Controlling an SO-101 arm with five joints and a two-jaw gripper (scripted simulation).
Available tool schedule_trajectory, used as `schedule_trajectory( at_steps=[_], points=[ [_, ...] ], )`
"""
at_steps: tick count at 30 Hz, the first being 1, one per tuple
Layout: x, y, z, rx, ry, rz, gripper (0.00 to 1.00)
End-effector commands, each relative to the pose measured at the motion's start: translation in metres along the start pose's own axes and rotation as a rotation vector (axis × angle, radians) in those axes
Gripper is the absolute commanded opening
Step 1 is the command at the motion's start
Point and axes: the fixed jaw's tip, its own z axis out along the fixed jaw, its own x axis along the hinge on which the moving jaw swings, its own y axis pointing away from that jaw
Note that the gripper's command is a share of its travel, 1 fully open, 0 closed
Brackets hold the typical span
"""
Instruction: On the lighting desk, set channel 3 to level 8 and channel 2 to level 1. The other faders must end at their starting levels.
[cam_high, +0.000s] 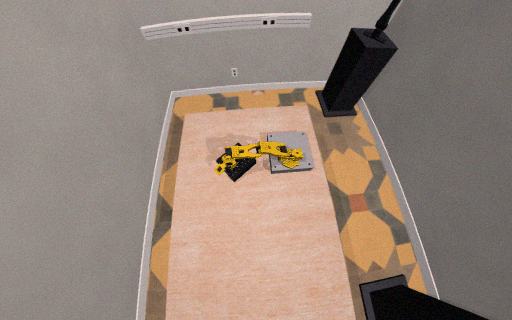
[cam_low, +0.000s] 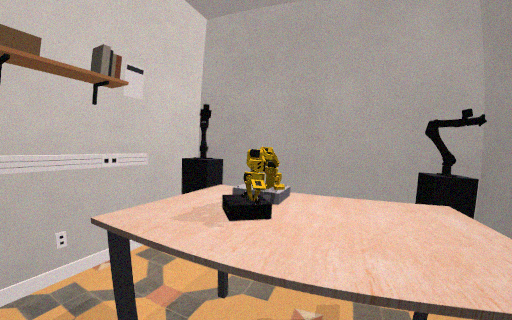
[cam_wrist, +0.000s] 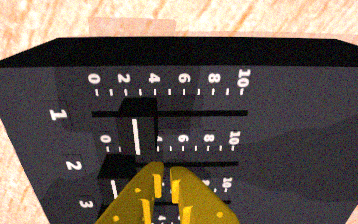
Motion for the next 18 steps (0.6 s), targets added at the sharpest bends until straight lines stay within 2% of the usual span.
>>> schedule_trajectory(
  at_steps=[1,18],
  points=[
    [-0.0006,-0.0004,0.0045,-0.003,-0.003,-0.017,0.00],
    [0.0003,-0.0067,0.0048,0.009,-0.016,-0.015,0.00]
  ],
)
